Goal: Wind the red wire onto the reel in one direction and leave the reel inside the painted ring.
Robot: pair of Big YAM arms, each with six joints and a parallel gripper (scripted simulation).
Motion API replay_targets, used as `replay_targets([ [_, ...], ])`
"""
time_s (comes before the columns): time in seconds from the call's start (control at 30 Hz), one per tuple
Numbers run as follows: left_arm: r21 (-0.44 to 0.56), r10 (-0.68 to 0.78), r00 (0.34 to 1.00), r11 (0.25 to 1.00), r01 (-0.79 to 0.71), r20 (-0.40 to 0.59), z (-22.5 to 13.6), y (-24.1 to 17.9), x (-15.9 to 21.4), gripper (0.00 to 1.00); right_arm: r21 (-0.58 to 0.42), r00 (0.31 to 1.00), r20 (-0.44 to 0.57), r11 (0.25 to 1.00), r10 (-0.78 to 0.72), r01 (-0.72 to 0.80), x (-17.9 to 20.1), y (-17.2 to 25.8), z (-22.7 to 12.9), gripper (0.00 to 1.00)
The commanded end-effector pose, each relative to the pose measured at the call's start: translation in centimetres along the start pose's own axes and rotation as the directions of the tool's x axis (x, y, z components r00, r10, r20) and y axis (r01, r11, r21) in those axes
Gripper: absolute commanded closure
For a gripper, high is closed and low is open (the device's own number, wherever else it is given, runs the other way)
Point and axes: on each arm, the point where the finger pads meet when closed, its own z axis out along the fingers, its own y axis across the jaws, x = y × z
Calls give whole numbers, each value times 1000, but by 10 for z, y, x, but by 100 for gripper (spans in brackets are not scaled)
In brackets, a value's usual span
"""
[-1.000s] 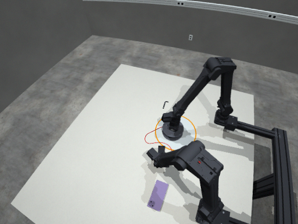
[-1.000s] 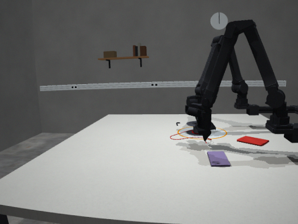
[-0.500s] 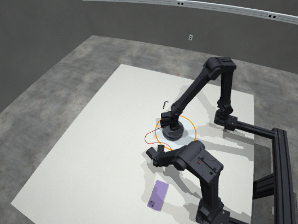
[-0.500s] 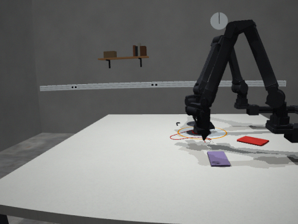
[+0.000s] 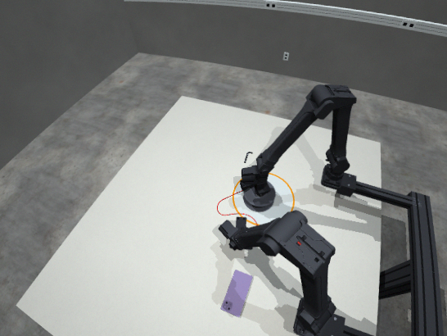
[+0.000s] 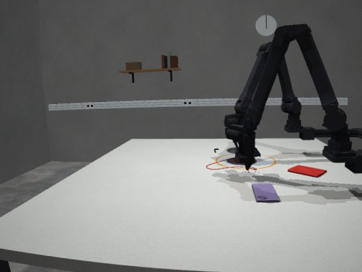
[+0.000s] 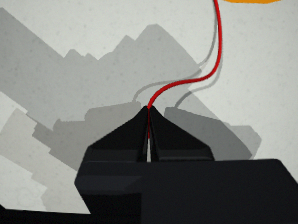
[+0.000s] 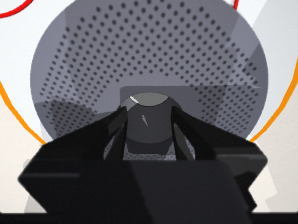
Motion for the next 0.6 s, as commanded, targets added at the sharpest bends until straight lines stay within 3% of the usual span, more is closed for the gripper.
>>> replay_targets([
  [0.0, -14, 9, 1000, 1000, -8, 18, -3, 10, -9, 100, 0, 1000, 8, 1000, -22, 22, 12, -2, 7, 48],
  [0.17, -14, 9, 1000, 1000, -8, 18, -3, 10, -9, 100, 0, 1000, 8, 1000, -22, 22, 39, 2, 14, 48],
  [0.57, -6, 58, 998, 998, -58, -19, -2, 10, -9, 100, -1, 999, 8, 999, 36, -36, 49, 4, 20, 48],
])
